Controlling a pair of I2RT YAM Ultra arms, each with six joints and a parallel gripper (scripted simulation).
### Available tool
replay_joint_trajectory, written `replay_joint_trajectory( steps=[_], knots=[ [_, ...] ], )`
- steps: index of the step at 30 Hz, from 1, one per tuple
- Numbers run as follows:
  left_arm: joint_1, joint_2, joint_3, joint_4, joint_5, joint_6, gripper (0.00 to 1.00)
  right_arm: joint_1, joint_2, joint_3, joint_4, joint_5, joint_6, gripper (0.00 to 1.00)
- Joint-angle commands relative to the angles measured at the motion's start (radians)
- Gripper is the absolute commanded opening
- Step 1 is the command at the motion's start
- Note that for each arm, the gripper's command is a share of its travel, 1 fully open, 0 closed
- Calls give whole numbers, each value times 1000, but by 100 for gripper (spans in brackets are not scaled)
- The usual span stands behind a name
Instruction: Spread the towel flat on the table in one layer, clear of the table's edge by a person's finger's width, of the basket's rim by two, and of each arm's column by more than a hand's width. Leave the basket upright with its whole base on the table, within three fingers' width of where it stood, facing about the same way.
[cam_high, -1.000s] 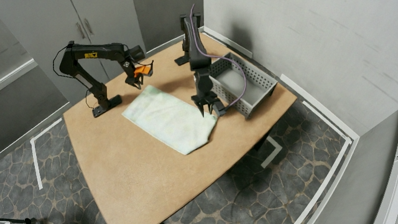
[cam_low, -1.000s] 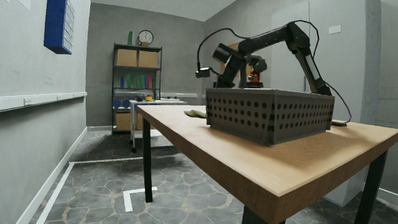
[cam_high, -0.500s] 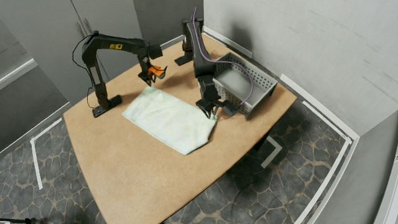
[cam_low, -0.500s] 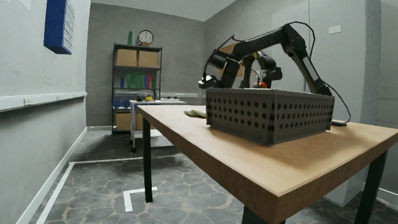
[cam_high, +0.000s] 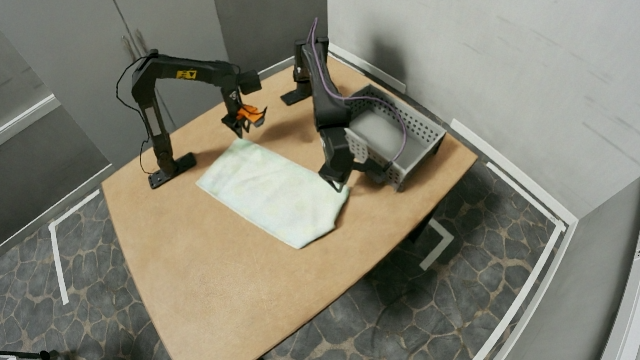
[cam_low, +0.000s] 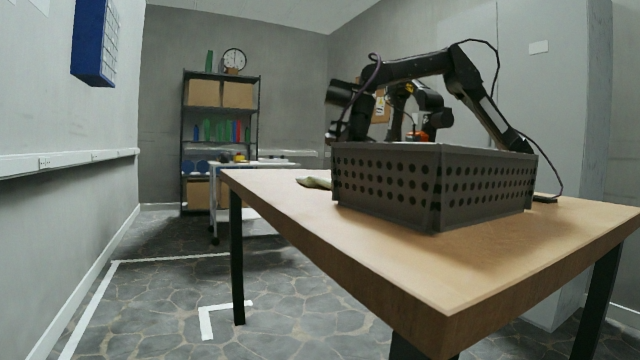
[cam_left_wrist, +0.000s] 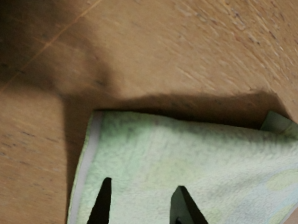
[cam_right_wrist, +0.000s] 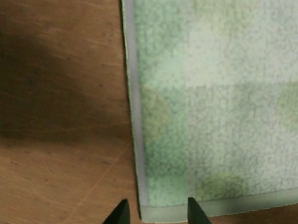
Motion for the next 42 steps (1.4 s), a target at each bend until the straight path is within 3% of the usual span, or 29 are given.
replay_joint_trajectory(
  steps=[1, 13, 14, 24, 25, 42],
  knots=[
    [9, 19, 59, -80, -13, -42, 34, -2, -28, 32, -13, 17, 6, 34],
    [9, 26, 75, -94, -12, -39, 34, -2, -28, 32, -12, 17, 6, 34],
    [2, 6, 43, -83, 3, -45, 34, -13, -32, -28, 24, 17, -4, 34],
    [-1, 36, -34, 5, -14, -41, 34, -1, 37, -41, 93, 17, 6, 34],
    [7, 44, -75, 52, -15, -34, 34, -2, 63, -84, 137, 16, 5, 34],
    [1, 54, -115, 101, -2, -40, 34, 0, 73, -138, 202, 16, 6, 34]
  ],
)
